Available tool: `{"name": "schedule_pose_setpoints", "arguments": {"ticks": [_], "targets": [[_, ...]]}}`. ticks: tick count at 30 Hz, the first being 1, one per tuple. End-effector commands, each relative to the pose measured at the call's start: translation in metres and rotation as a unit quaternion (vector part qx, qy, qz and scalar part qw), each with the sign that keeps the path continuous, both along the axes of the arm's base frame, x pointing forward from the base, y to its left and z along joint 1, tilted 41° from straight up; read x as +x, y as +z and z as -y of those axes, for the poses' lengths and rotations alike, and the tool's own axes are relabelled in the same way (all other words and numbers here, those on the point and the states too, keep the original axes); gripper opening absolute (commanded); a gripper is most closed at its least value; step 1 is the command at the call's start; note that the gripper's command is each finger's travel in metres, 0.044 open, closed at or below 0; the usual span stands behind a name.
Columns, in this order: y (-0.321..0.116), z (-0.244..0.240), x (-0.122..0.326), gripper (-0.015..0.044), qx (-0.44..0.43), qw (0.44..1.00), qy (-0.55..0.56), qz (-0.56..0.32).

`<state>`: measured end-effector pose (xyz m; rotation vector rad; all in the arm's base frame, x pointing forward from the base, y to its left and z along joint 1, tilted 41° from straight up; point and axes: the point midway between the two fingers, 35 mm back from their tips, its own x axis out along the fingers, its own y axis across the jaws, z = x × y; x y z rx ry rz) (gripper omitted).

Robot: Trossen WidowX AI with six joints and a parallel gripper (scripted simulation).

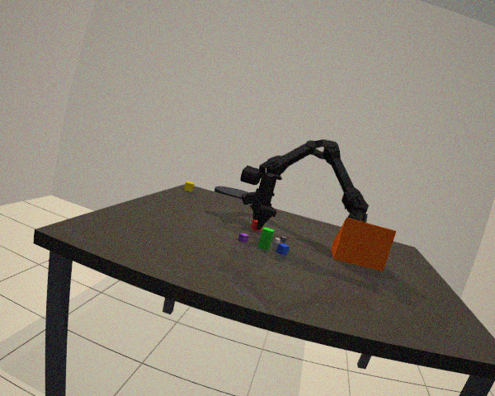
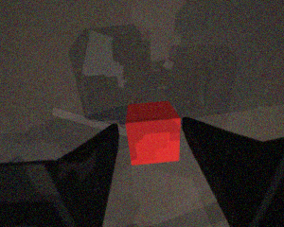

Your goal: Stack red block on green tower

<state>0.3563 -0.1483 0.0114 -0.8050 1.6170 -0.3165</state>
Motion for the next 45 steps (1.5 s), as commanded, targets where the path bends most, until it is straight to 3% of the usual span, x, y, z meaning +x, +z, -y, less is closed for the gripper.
{"name": "schedule_pose_setpoints", "arguments": {"ticks": [1, 9, 12, 36, 45], "targets": [[0.0, 0.0, 0.0, 0.0151, -0.001, 1.0, 0.002, -0.001], [0.0, 0.0, 0.0, 0.0078, -0.001, 1.0, 0.002, -0.001], [0.005, -0.004, 0.001, 0.0, 0.0, 1.0, 0.002, -0.001], [0.085, -0.075, 0.002, 0.0, 0.002, 1.0, 0.002, -0.001], [0.087, -0.078, 0.003, 0.0, 0.002, 1.0, 0.003, -0.001]]}}
